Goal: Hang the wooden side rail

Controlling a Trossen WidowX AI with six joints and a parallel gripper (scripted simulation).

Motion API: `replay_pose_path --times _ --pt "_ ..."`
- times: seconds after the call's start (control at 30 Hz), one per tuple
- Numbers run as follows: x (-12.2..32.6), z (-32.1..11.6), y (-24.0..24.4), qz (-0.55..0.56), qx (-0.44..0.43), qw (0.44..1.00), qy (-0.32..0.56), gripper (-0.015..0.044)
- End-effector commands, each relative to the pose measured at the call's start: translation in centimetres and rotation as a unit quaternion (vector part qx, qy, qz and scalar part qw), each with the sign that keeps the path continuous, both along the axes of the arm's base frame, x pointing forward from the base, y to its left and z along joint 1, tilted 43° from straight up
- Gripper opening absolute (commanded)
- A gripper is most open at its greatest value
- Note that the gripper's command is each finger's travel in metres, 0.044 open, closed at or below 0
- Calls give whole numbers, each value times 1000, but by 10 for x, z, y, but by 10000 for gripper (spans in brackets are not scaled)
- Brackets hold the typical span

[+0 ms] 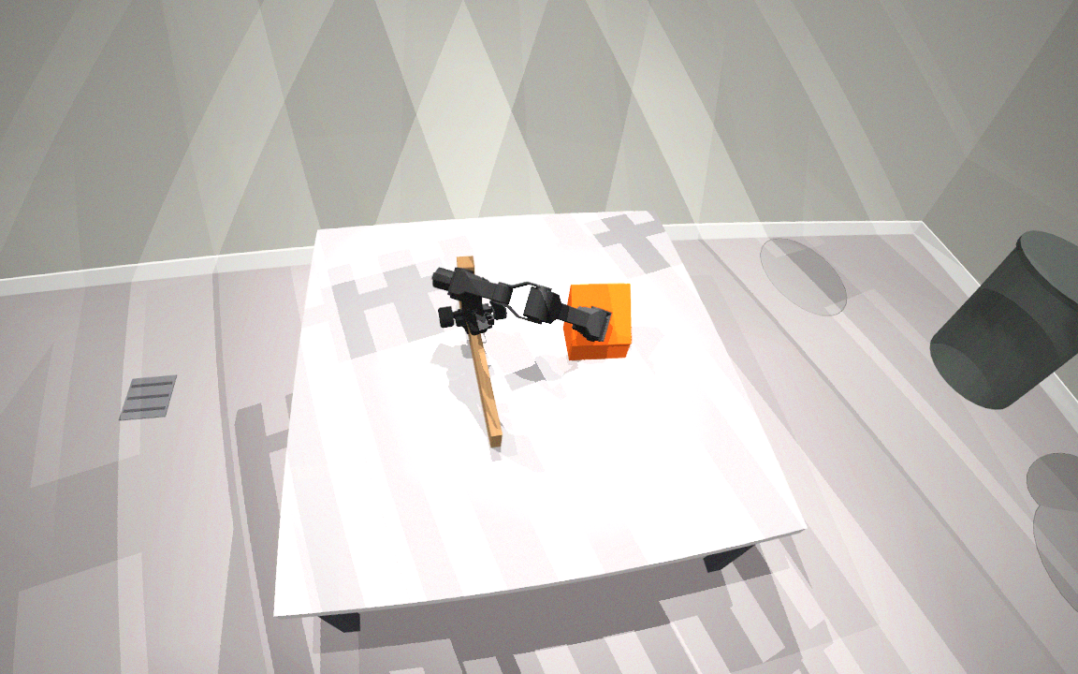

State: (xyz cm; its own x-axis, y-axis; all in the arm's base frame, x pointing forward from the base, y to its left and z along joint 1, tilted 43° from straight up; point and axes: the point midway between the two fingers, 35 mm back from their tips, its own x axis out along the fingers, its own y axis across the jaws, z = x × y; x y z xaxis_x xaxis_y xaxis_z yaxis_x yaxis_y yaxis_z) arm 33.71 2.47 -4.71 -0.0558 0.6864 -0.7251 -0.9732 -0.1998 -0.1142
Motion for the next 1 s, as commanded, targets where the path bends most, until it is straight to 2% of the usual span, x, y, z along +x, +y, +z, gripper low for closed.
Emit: replay_pose_path --times 0.0,0.97 --pt "2 0 -7 -4 -5 1000 -5 0" --pt "1 -3 -9 -4 -5 1000 -5 0"
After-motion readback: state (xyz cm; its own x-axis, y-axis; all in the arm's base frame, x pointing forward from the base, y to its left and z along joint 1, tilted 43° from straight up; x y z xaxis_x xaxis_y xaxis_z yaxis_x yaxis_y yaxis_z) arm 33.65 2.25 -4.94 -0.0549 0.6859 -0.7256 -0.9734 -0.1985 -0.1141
